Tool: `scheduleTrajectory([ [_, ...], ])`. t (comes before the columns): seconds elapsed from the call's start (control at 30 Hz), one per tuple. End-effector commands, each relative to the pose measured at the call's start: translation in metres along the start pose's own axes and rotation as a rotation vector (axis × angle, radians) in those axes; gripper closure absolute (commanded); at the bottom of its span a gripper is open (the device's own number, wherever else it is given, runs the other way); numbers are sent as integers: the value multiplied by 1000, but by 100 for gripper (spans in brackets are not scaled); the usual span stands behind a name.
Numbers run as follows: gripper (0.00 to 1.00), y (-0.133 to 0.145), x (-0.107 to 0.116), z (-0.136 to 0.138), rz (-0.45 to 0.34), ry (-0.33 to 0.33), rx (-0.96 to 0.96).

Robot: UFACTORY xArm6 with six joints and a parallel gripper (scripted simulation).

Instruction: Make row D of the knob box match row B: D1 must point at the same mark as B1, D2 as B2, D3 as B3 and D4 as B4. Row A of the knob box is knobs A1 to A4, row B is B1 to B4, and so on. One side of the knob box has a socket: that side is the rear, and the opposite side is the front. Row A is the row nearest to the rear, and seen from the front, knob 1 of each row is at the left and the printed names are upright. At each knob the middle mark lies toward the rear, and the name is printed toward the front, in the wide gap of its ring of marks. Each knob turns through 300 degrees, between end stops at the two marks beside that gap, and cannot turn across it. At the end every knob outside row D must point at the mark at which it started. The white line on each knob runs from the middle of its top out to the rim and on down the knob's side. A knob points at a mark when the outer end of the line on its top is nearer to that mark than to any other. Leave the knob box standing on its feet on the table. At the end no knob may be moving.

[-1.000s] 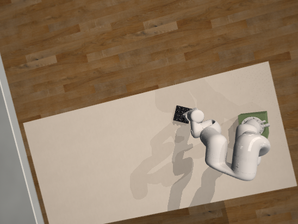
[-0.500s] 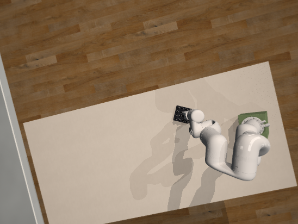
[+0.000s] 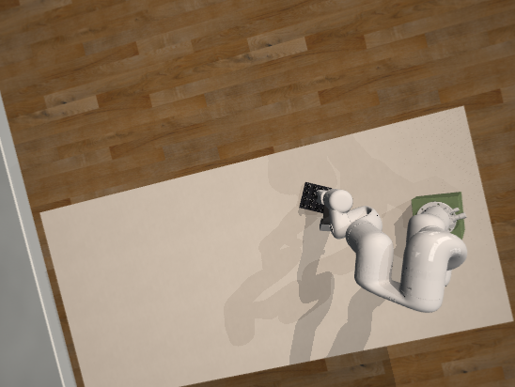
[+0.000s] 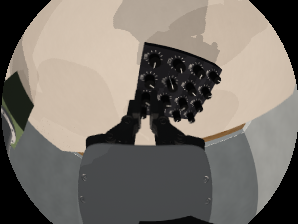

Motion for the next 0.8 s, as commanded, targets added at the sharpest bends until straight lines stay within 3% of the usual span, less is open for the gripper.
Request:
scheduleTrajectory([
  [0.0, 92, -1, 1, 3, -7, -18, -73],
  [0.77, 92, -1, 1, 3, -8, -18, -191],
])
Point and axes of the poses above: the point where the finger pads meet when closed, its own x axis back along the fingers, its own z axis across the jaws, y = z × x, the point moved 9 cm from there along x, back along the fingers, and after that the axes turned 1 degree about -x, right-handed, at the moved point
